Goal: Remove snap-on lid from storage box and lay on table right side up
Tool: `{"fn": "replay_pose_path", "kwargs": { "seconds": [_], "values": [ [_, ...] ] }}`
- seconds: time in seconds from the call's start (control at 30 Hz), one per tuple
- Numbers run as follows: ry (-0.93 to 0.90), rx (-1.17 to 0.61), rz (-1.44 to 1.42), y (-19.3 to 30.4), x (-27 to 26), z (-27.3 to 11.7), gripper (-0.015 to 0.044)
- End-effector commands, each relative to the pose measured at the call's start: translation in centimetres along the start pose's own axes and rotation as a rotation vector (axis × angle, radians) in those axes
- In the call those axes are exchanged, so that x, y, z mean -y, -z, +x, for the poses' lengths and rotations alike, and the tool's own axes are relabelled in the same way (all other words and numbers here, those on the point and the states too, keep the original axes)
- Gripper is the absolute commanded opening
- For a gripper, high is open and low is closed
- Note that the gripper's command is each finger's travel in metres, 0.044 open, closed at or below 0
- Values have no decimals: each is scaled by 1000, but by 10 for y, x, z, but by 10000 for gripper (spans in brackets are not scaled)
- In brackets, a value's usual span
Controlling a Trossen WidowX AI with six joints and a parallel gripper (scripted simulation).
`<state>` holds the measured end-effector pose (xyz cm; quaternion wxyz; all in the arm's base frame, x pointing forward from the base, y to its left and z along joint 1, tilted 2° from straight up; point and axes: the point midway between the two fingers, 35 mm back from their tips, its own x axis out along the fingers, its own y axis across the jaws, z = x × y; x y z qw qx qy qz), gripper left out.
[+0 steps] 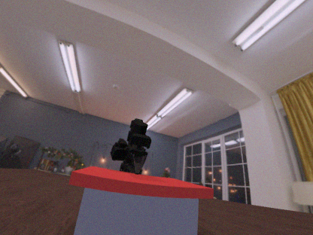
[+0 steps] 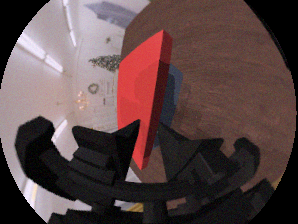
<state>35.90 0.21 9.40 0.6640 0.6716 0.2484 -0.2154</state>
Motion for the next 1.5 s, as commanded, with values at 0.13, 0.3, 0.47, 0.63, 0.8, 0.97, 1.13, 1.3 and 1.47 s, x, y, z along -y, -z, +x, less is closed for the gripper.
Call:
{"fn": "replay_pose_path", "kwargs": {
  "seconds": [0.13, 0.3, 0.47, 0.63, 0.8, 0.97, 1.13, 1.3, 1.47],
  "values": [
    [-3, 0, -3, 0, -3, -2, 0],
    [-3, 0, 0, 0, -2, -2, 0],
    [-3, 0, 0, 0, -2, -1, 0],
    [-3, 0, 0, 0, -3, -1, 0],
    [-3, 0, 0, 0, -3, -1, 0],
    [-3, 0, 0, 0, -3, 0, 0],
    [-3, 0, 0, 0, -3, 0, 0],
    [-3, 0, 0, 0, -4, 0, 0],
    [-3, 0, 0, 0, -4, 1, 0]
  ]
}}
